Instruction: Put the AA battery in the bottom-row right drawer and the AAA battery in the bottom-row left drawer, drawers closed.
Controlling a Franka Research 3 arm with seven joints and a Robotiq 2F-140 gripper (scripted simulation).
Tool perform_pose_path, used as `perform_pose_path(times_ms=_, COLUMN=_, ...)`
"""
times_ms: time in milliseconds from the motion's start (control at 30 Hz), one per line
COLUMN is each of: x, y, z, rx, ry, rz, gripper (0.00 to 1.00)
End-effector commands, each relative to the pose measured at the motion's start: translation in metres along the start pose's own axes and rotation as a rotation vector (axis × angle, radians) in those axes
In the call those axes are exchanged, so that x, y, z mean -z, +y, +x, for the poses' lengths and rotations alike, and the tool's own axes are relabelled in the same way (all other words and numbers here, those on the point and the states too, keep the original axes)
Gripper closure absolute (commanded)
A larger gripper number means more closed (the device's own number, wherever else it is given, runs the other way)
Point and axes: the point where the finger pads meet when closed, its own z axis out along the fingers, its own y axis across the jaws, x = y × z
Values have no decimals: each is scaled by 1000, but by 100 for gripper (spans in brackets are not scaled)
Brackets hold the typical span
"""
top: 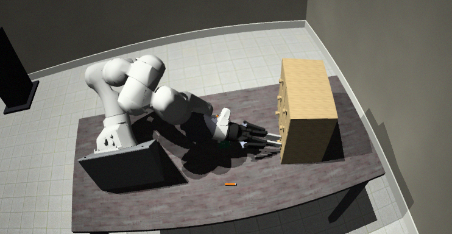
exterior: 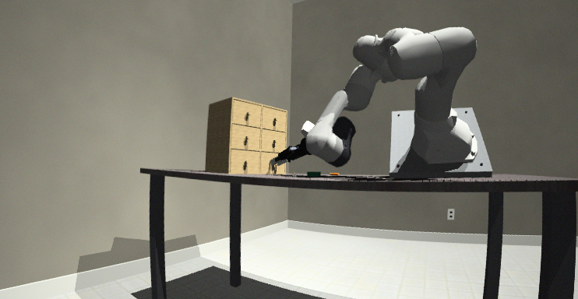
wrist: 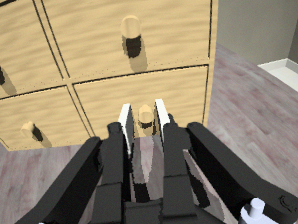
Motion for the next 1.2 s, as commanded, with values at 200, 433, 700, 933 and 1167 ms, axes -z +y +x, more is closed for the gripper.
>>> perform_pose_path(times_ms=200, x=-1, y=0, z=-1, rx=-8, ry=-4, rz=-1, gripper=92)
perform_pose_path(times_ms=433, x=-1, y=0, z=-1, rx=-8, ry=-4, rz=-1, gripper=92)
perform_pose_path(times_ms=700, x=-1, y=0, z=-1, rx=-8, ry=-4, rz=-1, gripper=92)
perform_pose_path(times_ms=933, x=-1, y=0, z=-1, rx=-8, ry=-4, rz=-1, gripper=92)
perform_pose_path(times_ms=1167, x=0, y=0, z=-1, rx=-8, ry=-4, rz=-1, gripper=92)
